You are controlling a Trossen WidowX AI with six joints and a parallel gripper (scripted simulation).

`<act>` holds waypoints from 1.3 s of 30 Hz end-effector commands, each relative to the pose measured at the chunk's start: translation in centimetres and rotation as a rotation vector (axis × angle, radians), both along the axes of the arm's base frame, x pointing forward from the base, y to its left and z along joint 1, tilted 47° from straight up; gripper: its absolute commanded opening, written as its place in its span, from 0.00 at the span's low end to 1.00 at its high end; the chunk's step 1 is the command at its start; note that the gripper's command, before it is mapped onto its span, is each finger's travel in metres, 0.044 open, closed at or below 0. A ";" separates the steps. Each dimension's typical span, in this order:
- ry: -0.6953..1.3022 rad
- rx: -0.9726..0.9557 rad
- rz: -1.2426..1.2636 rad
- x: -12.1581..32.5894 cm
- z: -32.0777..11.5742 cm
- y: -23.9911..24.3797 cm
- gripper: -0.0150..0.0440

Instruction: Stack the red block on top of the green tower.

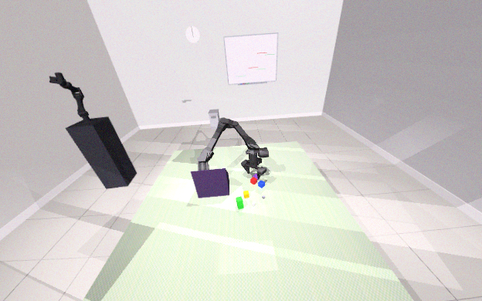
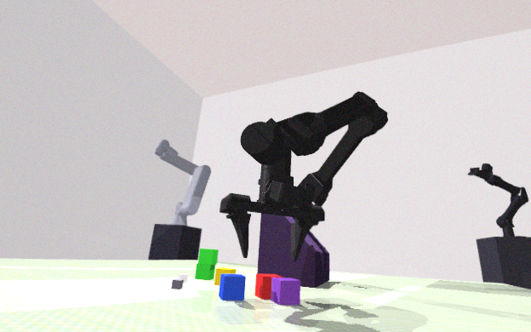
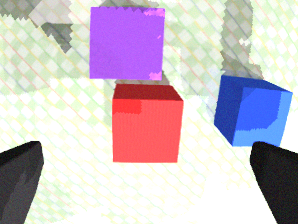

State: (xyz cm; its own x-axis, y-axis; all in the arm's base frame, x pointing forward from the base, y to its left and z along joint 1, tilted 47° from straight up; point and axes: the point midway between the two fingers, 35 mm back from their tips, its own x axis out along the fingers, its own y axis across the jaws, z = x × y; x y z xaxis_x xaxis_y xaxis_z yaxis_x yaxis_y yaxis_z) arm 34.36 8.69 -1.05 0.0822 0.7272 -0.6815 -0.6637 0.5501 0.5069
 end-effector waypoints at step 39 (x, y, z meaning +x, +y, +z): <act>0.012 0.009 -0.003 0.2 -3.7 3.8 1.00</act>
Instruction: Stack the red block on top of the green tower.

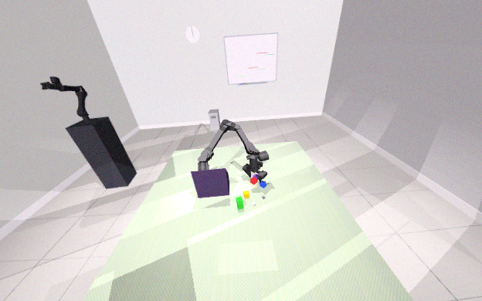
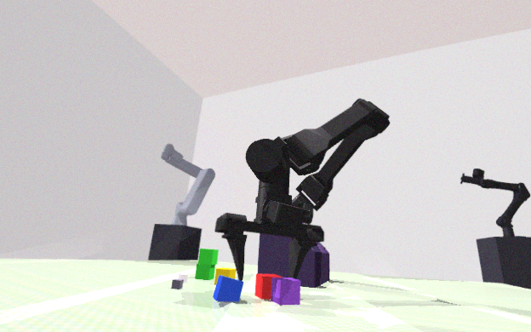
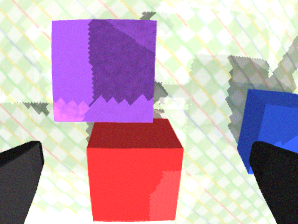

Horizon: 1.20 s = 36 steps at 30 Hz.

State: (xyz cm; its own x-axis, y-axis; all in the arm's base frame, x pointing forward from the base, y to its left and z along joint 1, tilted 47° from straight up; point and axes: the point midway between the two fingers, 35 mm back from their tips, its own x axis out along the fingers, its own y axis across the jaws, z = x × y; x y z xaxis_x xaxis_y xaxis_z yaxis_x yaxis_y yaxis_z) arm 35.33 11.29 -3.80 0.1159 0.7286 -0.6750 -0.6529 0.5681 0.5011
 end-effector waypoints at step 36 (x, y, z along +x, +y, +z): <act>0.027 0.002 0.030 -0.8 -1.0 1.1 0.69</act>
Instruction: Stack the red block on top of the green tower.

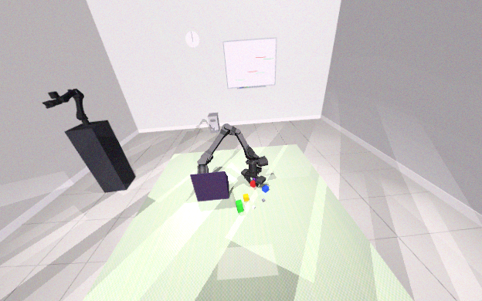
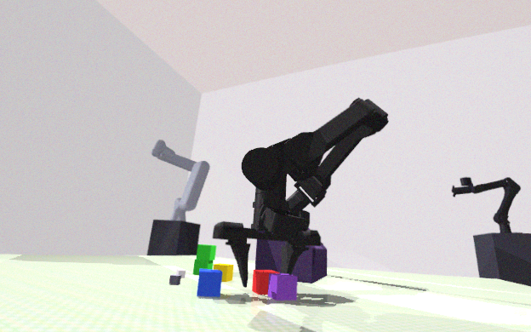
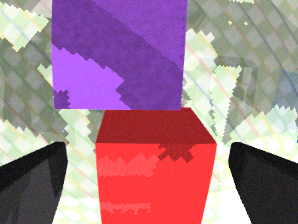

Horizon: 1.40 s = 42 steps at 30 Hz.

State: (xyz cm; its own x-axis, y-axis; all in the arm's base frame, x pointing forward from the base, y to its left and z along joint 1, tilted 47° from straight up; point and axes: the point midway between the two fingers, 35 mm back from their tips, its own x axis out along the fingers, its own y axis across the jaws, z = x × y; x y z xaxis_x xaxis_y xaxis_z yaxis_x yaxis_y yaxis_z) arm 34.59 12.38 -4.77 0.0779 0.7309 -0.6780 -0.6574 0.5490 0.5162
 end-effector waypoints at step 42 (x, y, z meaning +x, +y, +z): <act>0.002 -0.003 0.000 -0.8 7.9 -8.7 0.25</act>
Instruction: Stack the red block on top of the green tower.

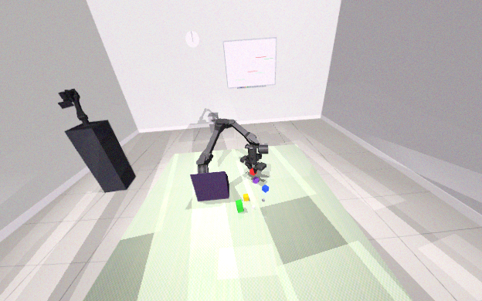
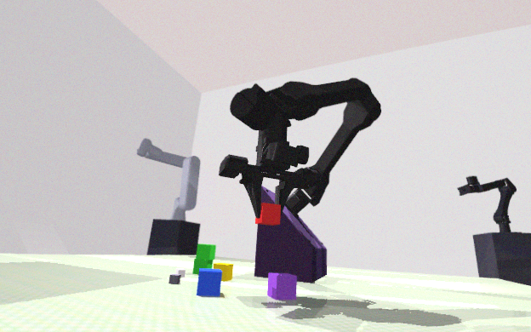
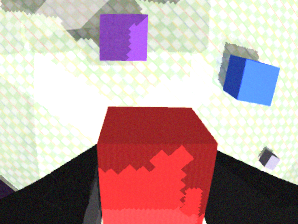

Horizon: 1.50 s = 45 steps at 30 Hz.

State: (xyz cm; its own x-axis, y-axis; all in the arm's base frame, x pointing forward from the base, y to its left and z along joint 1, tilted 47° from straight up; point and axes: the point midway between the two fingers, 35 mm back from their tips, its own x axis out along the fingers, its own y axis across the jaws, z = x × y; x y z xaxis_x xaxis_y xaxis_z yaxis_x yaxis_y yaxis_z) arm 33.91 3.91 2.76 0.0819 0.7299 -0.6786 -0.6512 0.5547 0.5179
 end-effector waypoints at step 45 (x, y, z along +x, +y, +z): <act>0.003 -0.016 0.008 -12.4 -15.0 -13.7 0.25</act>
State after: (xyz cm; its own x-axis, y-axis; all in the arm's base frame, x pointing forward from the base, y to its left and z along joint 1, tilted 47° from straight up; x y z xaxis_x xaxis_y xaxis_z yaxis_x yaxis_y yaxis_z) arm 22.34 -9.82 -11.73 0.0824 0.7146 -0.6947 -0.6454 0.5694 0.5092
